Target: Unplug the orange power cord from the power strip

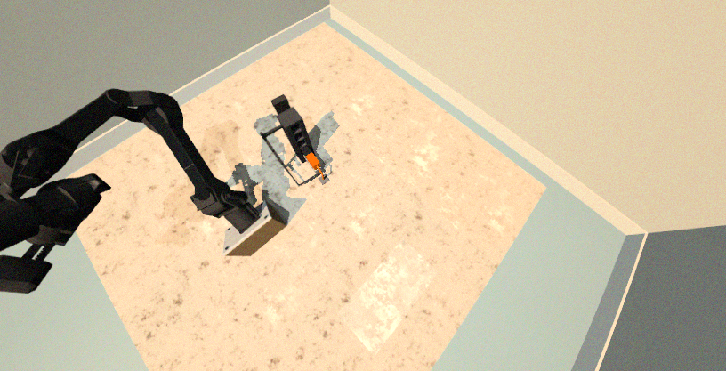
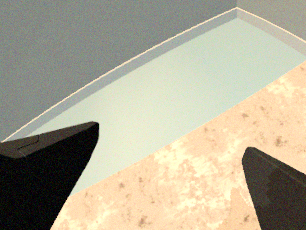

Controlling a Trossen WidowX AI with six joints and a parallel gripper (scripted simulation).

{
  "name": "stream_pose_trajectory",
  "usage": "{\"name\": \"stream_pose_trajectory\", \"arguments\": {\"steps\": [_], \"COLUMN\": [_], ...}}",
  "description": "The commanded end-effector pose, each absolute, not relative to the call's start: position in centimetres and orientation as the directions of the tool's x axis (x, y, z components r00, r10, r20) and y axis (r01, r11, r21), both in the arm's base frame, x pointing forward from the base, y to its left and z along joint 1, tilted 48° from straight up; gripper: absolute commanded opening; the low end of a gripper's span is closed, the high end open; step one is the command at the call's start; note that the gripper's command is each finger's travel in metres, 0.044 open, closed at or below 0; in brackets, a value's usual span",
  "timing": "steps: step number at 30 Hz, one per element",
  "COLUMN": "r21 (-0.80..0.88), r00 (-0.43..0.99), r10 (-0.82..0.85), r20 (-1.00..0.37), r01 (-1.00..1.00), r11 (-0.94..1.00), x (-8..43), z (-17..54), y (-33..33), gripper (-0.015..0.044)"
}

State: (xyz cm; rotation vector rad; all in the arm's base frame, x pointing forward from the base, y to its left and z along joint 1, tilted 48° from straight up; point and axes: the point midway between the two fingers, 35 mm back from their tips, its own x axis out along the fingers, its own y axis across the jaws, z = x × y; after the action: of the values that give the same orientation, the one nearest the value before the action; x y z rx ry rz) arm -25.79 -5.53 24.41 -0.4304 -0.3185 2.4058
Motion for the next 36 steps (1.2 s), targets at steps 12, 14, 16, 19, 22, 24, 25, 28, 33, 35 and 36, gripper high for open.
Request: {"name": "stream_pose_trajectory", "arguments": {"steps": [12,14,16,19,22,24,25,28,33,35,36], "r21": [-0.362,-0.368,-0.369,-0.364,-0.351,-0.337,-0.328,-0.299,-0.243,-0.216,-0.203], "r00": [-0.752,-0.748,-0.736,-0.69,-0.609,-0.537,-0.499,-0.379,-0.187,-0.119,-0.088], "r10": [0.343,0.299,0.272,0.214,0.152,0.121,0.111,0.103,0.155,0.197,0.223], "r20": [-0.563,-0.593,-0.62,-0.692,-0.779,-0.835,-0.86,-0.92,-0.97,-0.973,-0.971], "r01": [-0.15,-0.079,-0.033,0.077,0.221,0.324,0.373,0.508,0.705,0.769,0.796], "r11": [-0.92,-0.927,-0.929,-0.928,-0.91,-0.884,-0.868,-0.807,-0.667,-0.602,-0.57], "x": [-21.6,-20.4,-19.6,-17.3,-13.7,-10.7,-9.1,-4.2,4.2,7.4,9.0], "z": [16.4,15.5,14.8,13.1,10.9,9.3,8.6,6.6,3.8,2.8,2.4], "y": [-15.9,-17.4,-18.3,-20.2,-22.4,-23.6,-24.0,-24.8,-23.9,-22.9,-22.3], "gripper": [0.016,0.016,0.016,0.016,0.016,0.016,0.016,0.016,0.016,0.016,0.016]}}
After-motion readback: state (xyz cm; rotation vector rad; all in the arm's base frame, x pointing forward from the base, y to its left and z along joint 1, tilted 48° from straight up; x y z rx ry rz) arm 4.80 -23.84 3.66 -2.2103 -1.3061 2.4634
